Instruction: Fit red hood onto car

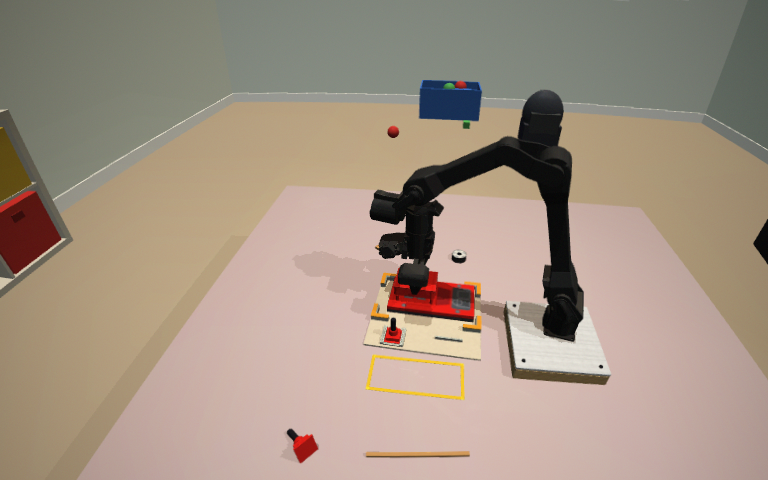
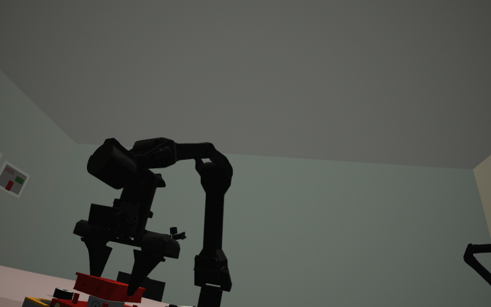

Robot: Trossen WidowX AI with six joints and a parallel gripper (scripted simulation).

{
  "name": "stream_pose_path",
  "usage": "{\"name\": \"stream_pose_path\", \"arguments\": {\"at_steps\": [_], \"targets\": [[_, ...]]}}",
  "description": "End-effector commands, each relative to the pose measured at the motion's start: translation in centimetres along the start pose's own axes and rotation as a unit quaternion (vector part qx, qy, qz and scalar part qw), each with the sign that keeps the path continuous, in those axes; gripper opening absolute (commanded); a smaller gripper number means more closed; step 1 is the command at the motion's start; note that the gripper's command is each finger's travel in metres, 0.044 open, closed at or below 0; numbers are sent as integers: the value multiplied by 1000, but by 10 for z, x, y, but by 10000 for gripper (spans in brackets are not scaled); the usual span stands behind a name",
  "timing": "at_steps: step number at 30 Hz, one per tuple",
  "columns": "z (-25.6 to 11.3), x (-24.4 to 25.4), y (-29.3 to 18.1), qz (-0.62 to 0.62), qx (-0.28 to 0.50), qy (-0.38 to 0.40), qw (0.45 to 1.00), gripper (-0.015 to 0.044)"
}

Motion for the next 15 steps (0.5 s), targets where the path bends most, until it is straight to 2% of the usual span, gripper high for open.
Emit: {"name": "stream_pose_path", "arguments": {"at_steps": [1, 15], "targets": [[2, -1, 0, -3, 0, -2, 1000, 0], [8, -1, 0, -3, 0, -2, 1000, 0]]}}
Point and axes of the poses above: the point midway between the two fingers, 35 mm back from their tips, its own z axis out along the fingers, its own x axis across the jaws, y = z × x, the point moved 6 cm from there along -z, back along the fingers, and after that the axes turned 3 degrees about -z, right-handed, at the moved point
